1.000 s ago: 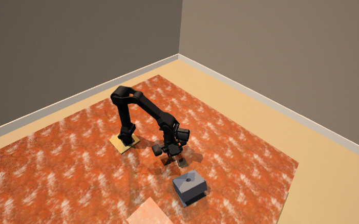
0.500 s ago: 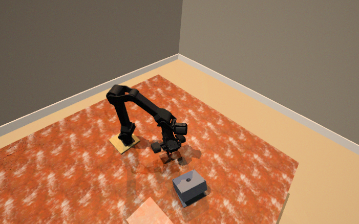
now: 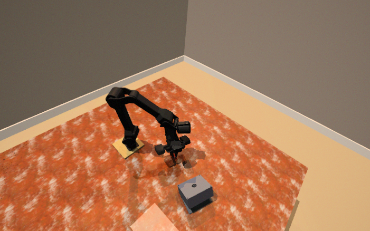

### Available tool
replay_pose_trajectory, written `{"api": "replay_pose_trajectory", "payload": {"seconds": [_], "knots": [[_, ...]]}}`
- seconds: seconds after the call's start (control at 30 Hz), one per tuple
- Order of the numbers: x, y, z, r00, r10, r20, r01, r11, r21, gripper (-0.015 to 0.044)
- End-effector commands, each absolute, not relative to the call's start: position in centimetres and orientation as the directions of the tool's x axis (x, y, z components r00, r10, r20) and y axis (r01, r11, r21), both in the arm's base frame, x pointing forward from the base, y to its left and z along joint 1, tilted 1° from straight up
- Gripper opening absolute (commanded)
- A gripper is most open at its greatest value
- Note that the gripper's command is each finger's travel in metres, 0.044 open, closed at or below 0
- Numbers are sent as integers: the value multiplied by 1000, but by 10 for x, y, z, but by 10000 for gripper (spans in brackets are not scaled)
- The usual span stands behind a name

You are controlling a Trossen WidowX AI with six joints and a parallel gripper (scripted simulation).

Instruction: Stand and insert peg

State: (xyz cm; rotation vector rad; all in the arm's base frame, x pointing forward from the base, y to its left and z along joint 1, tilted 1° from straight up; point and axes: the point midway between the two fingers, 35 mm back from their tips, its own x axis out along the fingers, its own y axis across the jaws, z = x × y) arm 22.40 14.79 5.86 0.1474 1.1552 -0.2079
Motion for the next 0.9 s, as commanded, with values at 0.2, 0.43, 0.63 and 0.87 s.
{"api": "replay_pose_trajectory", "payload": {"seconds": [0.2,0.43,0.63,0.87], "knots": [[219,149,64,470,-105,-876,242,970,13,49],[215,150,66,520,-118,-846,242,970,13,49],[212,151,68,561,-129,-818,242,970,13,49],[207,152,69,608,-141,-782,242,970,13,49]]}}
